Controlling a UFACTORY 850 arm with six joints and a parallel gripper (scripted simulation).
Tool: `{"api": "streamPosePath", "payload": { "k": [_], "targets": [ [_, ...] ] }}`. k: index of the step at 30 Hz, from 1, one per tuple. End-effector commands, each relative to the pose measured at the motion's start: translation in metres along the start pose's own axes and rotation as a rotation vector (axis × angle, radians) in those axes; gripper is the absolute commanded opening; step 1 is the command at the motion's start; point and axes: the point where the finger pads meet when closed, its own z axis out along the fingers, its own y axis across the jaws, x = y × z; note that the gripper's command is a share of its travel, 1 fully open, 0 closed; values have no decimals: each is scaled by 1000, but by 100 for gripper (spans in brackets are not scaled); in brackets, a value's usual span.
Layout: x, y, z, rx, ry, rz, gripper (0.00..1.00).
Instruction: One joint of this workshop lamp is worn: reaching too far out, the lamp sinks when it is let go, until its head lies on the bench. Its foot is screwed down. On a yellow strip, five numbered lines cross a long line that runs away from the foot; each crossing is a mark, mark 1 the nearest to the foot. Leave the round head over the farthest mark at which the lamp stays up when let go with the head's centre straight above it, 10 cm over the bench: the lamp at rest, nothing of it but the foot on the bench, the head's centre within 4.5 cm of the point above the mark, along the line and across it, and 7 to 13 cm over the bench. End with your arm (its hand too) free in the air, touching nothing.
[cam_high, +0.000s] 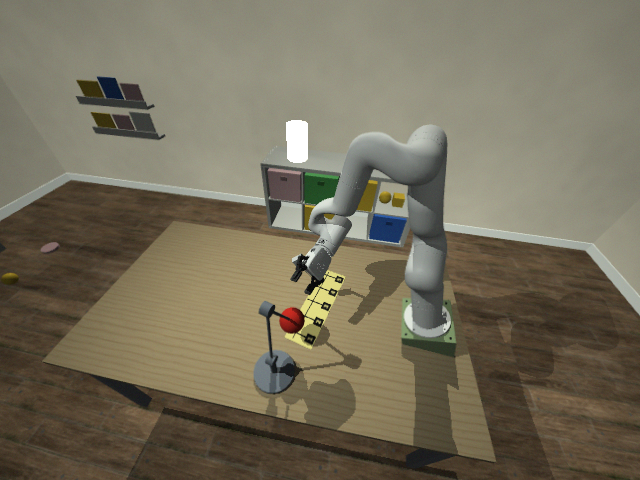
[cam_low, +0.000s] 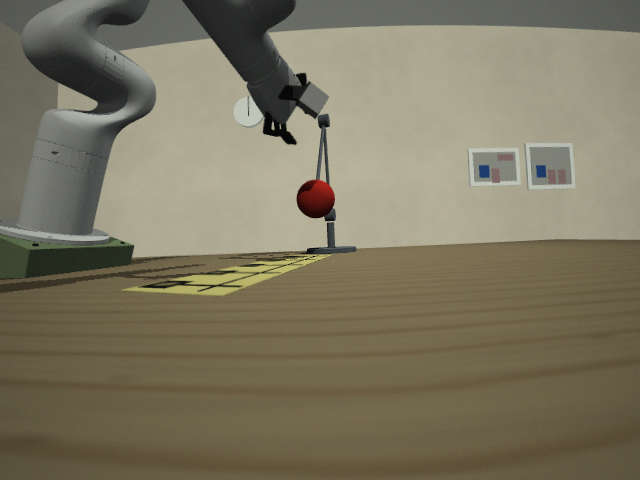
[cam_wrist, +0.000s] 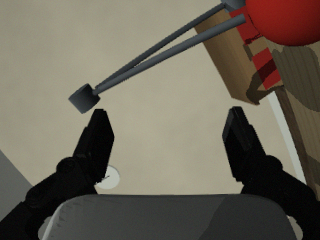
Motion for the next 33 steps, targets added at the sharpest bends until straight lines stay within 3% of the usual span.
{"api": "streamPosePath", "payload": {
  "k": [1,33],
  "targets": [
    [1,0,1,-27,21,84,100],
    [8,5,3,-164,147,586,100]
  ]
}}
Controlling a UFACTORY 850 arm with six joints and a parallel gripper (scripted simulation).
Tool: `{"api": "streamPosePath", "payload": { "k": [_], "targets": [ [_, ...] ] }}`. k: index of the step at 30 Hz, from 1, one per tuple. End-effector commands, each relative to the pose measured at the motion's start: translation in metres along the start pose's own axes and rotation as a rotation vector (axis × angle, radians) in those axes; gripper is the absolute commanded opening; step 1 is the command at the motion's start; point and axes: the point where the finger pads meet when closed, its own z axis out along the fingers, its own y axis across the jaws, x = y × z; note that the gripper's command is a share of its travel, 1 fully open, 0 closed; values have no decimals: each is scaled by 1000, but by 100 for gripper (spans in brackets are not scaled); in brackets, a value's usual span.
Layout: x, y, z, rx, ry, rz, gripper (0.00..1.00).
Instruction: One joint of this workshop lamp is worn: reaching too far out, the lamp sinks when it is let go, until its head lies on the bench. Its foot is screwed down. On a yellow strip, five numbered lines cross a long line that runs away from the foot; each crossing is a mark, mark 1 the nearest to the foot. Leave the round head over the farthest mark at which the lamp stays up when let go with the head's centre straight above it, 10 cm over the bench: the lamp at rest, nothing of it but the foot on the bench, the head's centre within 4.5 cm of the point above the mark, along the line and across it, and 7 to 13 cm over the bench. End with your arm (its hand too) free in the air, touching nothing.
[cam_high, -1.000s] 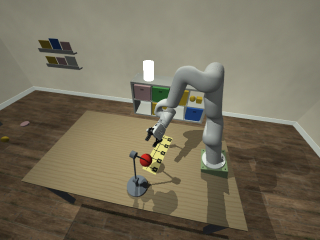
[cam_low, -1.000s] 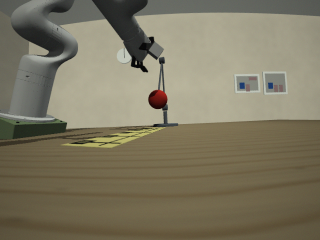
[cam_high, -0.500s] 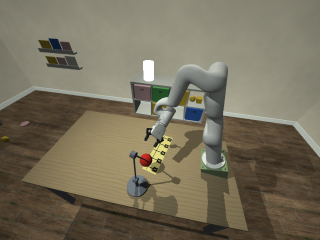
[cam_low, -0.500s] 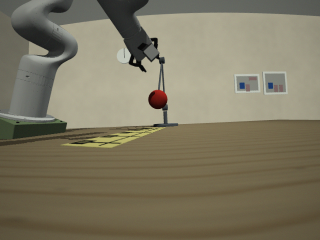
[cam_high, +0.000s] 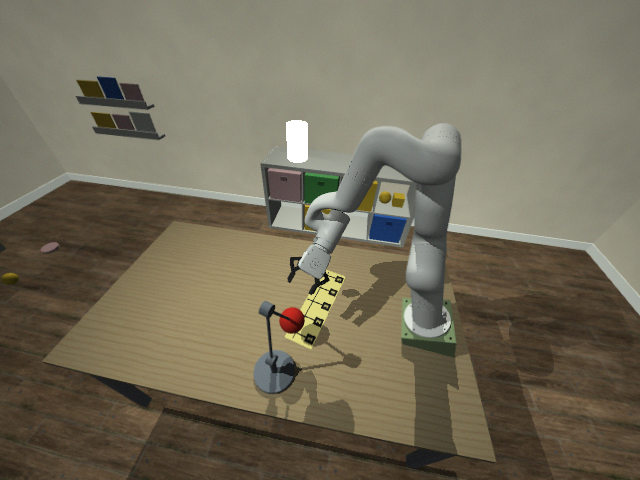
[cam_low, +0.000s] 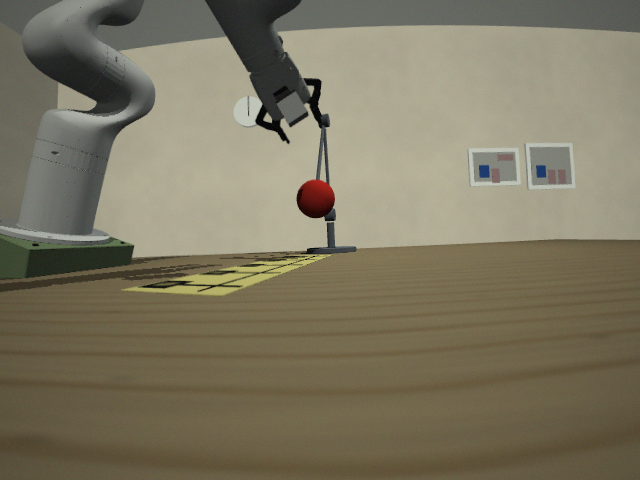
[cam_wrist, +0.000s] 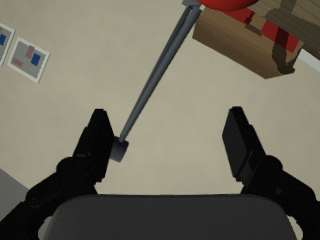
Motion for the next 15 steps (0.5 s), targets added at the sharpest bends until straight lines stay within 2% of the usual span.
{"api": "streamPosePath", "payload": {
  "k": [1,15],
  "targets": [
    [1,0,0,-27,20,80,100],
    [3,0,2,-86,74,293,100]
  ]
}}
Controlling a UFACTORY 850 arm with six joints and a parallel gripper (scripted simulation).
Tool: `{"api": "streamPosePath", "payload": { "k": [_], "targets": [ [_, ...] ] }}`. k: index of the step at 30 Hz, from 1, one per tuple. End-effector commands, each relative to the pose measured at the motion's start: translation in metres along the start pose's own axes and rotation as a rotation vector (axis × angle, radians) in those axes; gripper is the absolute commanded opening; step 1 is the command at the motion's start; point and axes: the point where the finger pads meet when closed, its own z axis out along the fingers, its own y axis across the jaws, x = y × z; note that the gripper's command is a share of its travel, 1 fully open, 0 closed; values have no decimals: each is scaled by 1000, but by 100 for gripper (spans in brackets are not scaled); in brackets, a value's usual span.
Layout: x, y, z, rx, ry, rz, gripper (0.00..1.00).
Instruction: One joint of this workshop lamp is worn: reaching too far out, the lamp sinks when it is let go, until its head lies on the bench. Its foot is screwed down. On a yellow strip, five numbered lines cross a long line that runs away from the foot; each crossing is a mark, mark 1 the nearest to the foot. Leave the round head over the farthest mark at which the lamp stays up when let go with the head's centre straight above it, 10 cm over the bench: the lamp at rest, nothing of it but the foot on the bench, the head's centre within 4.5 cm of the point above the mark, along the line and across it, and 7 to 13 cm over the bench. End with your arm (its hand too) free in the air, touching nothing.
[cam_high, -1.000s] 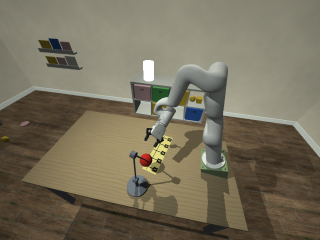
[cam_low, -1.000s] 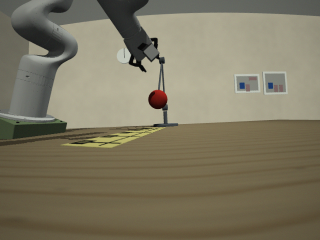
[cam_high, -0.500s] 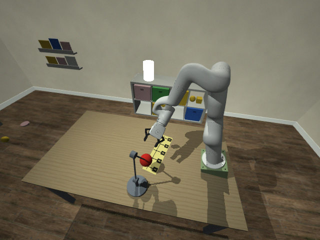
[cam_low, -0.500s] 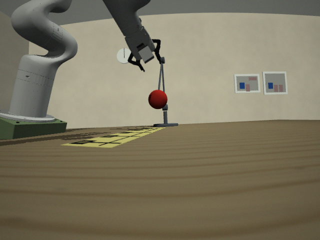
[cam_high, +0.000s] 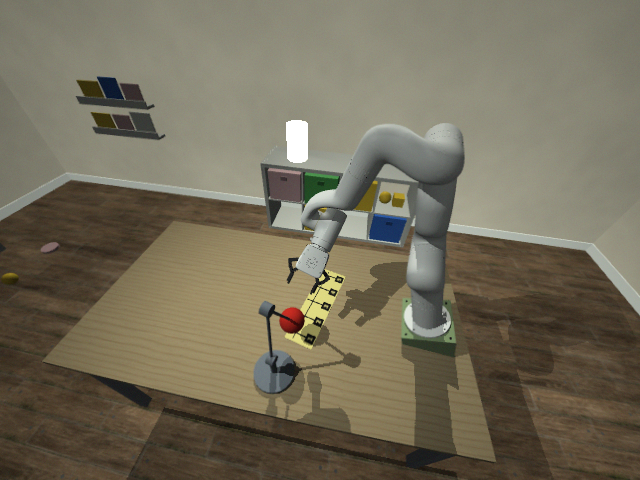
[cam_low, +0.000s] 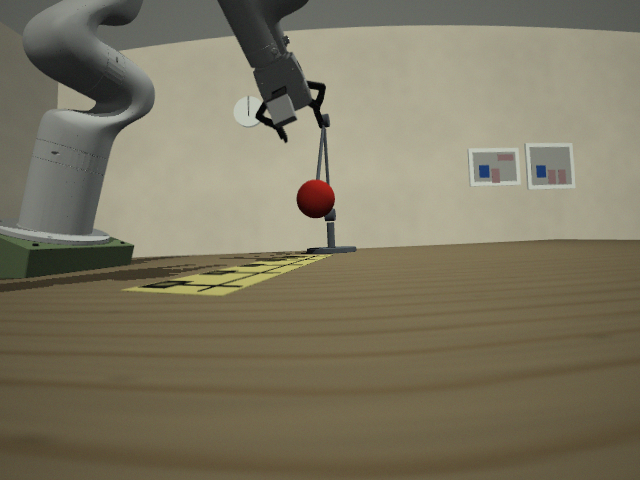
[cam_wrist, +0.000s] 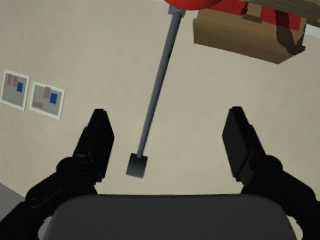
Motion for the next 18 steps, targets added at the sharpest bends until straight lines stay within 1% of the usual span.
{"api": "streamPosePath", "payload": {
  "k": [1,14,16,18],
  "targets": [
    [-2,-3,0,-28,21,66,100],
    [-14,-16,2,-104,88,272,100],
    [-14,-16,2,-104,88,272,100],
    [-14,-15,7,-101,87,268,100]
  ]
}}
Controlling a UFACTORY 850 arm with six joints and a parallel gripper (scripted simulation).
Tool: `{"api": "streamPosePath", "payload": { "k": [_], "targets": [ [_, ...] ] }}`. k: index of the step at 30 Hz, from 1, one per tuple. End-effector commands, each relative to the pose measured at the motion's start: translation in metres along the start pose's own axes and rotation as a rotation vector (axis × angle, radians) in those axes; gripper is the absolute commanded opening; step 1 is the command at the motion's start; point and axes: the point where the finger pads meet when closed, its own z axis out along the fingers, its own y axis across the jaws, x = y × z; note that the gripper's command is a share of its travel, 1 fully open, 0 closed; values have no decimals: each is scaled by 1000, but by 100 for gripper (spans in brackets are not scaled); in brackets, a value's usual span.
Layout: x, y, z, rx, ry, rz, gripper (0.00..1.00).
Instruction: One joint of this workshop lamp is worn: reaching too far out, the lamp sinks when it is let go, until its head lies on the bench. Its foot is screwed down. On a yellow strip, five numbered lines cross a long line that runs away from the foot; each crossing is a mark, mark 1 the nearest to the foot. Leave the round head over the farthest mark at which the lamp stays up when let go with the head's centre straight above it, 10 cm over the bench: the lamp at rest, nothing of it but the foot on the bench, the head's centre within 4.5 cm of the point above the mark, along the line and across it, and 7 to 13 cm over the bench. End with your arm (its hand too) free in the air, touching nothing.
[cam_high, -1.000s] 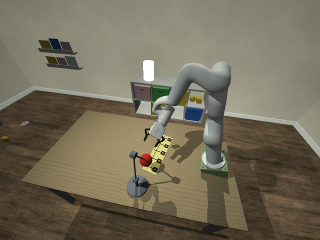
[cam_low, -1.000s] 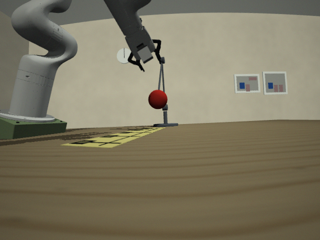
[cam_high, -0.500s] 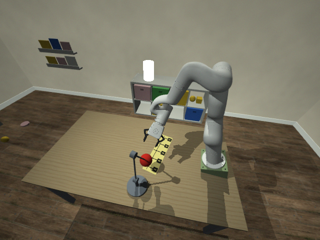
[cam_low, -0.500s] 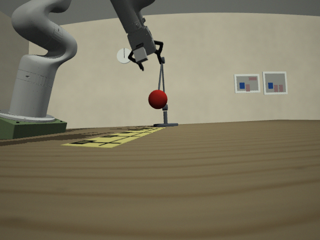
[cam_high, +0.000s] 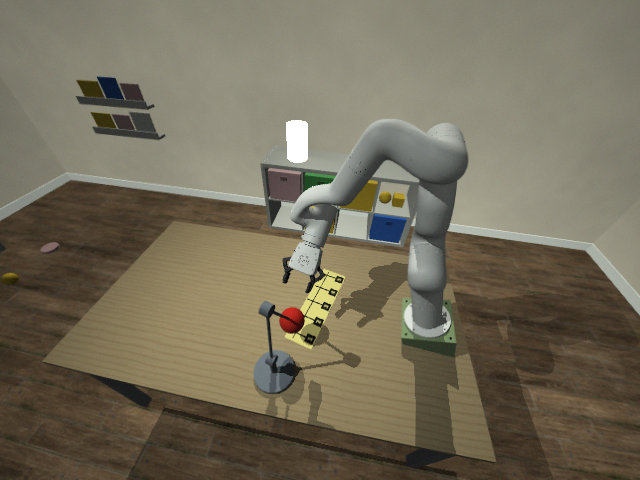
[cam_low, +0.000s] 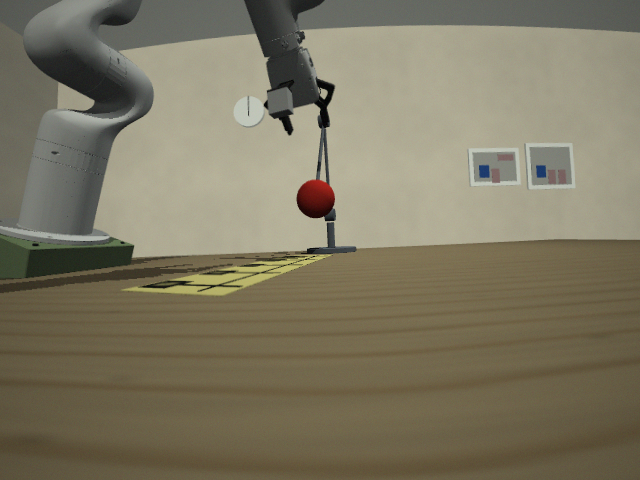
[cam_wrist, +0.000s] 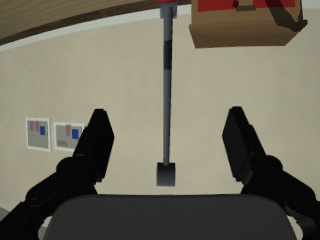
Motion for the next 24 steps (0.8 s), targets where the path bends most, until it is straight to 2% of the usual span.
{"api": "streamPosePath", "payload": {
  "k": [1,13,24],
  "targets": [
    [-1,-1,8,-15,10,19,100],
    [1,1,39,0,-1,-7,100],
    [0,1,60,-9,5,6,100]
  ]
}}
